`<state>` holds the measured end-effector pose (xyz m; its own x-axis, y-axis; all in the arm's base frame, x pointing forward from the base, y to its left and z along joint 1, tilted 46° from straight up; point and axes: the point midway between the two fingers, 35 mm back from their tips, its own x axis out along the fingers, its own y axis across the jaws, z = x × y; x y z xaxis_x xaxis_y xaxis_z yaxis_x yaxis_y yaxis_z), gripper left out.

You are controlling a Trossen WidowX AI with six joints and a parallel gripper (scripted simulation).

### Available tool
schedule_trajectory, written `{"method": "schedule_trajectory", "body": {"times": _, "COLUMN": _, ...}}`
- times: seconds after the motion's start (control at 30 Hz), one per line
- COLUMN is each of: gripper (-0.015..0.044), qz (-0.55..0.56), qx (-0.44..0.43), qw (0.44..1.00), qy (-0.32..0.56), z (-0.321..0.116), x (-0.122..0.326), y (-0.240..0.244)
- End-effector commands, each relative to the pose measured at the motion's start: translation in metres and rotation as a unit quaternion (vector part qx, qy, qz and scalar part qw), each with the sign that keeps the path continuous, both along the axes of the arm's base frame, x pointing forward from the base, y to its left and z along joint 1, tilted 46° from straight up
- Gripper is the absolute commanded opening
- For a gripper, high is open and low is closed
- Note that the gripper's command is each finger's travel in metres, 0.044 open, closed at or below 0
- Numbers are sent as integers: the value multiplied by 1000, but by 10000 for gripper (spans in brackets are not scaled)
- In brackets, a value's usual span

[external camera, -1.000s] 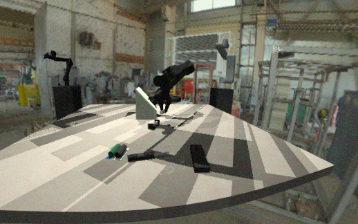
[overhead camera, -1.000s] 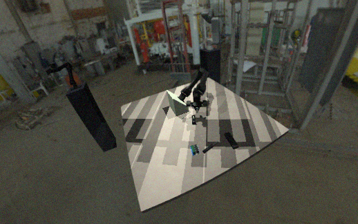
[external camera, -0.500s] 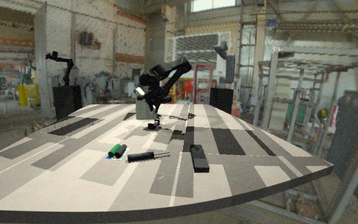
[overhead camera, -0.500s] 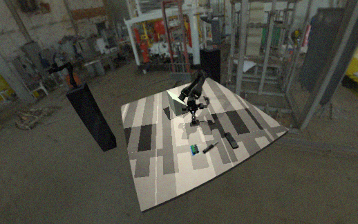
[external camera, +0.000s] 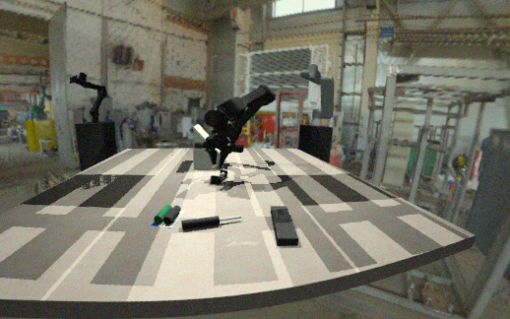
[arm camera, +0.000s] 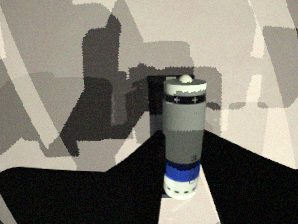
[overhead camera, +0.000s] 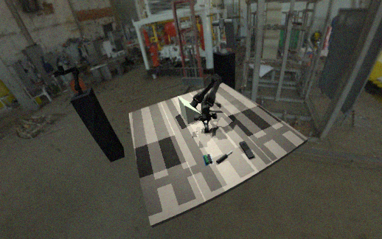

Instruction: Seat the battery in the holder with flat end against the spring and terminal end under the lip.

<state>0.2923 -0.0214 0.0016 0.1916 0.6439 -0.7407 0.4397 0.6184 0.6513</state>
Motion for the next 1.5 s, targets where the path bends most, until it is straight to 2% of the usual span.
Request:
{"method": "schedule_trajectory", "body": {"times": 0.0, "gripper": 68, "qz": -15, "qx": -12, "qw": 1000, "qy": -13, "z": -2, "x": 1, "y": 4}}
{"method": "schedule_trajectory", "body": {"times": 1.47, "gripper": 68, "qz": -104, "qx": -80, "qw": 987, "qy": -88, "z": -15, "x": -3, "y": 25}}
